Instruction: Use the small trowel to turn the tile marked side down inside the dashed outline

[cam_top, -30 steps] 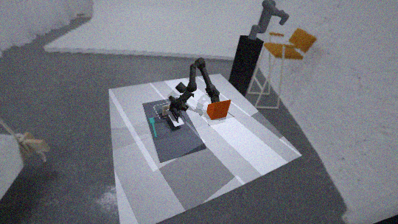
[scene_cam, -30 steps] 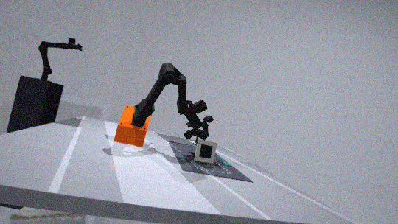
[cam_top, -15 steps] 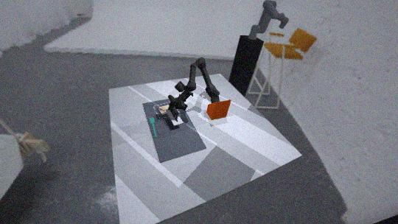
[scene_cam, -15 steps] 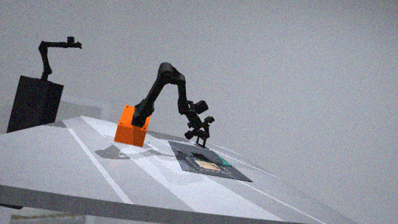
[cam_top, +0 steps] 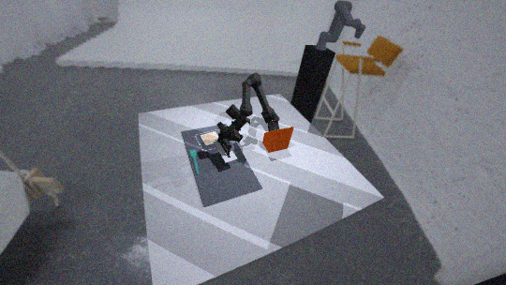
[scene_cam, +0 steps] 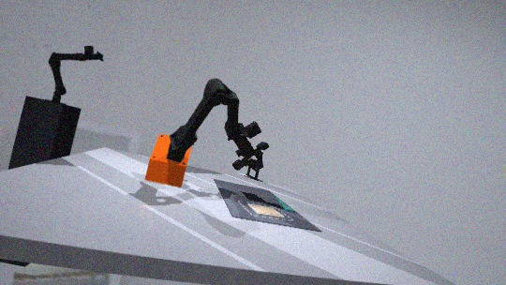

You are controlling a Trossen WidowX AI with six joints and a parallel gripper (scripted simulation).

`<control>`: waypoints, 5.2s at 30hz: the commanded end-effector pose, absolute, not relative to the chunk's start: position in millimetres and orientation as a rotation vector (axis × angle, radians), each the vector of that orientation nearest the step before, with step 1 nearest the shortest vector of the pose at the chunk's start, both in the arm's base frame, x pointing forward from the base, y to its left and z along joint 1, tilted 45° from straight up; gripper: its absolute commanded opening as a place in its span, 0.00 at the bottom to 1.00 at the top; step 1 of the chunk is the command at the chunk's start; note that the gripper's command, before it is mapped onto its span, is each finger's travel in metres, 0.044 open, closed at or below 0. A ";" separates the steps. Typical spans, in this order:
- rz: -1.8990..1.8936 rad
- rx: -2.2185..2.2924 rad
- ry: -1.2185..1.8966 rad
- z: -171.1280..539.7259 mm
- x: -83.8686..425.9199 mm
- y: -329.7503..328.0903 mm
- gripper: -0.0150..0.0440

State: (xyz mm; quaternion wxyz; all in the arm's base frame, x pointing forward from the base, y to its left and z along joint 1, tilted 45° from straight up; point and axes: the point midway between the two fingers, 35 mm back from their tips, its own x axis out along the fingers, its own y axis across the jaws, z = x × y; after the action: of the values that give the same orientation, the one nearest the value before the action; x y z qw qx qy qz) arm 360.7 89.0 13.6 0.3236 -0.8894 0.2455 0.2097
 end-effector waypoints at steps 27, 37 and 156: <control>0.535 -2.325 0.626 16.9 362.7 96.3 0.25; 0.535 -2.325 0.626 16.9 362.7 96.3 0.25; 2.505 -2.089 -0.432 -184.7 397.5 172.6 0.74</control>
State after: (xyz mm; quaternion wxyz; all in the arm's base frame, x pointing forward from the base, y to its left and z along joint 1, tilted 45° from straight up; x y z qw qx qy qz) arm 397.3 171.6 -184.8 -0.0736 -0.6328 -0.1266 0.7604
